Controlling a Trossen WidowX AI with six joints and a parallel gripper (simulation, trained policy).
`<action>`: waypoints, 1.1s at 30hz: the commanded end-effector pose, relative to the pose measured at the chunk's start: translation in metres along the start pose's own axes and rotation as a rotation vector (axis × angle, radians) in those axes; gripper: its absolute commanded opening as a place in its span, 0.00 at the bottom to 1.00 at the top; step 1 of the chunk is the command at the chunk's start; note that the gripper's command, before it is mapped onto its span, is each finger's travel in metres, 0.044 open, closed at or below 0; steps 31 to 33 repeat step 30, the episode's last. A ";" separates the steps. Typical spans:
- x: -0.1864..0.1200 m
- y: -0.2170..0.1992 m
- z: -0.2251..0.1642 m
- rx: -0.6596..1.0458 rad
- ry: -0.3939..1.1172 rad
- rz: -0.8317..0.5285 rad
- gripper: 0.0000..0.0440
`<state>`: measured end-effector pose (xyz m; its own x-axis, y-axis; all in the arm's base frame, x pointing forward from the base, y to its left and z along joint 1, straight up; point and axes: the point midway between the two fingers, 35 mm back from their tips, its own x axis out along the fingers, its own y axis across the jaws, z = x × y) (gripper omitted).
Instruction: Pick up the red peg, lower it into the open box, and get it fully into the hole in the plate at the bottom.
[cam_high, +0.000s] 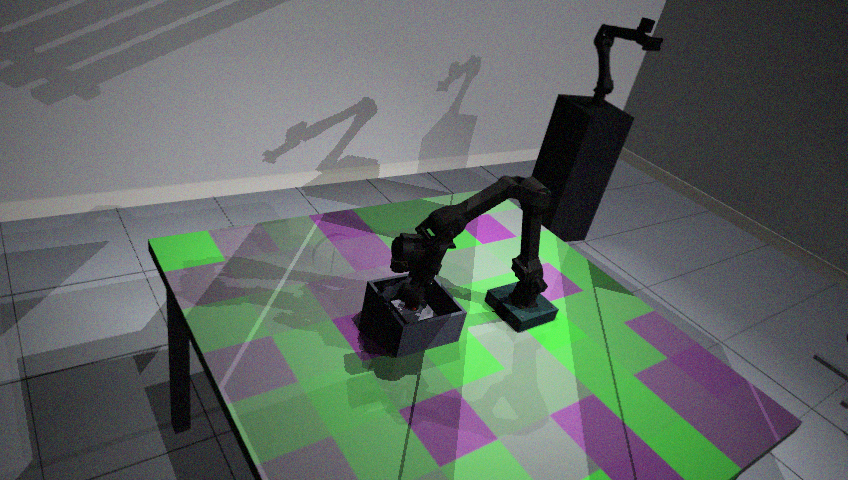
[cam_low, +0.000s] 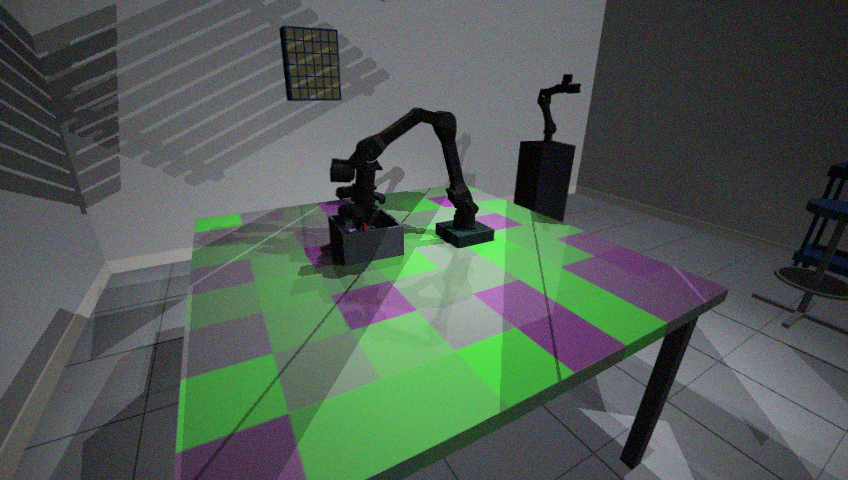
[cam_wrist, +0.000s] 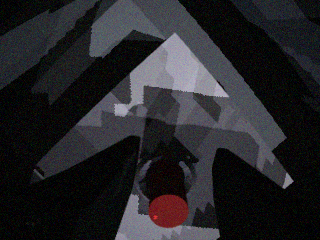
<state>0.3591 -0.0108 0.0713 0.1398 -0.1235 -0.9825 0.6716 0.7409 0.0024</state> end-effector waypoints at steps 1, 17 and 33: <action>-0.007 0.006 0.008 -0.004 0.001 0.019 0.38; -0.028 0.042 0.036 0.007 0.089 0.114 1.00; -0.050 0.083 0.049 -0.029 0.076 0.230 1.00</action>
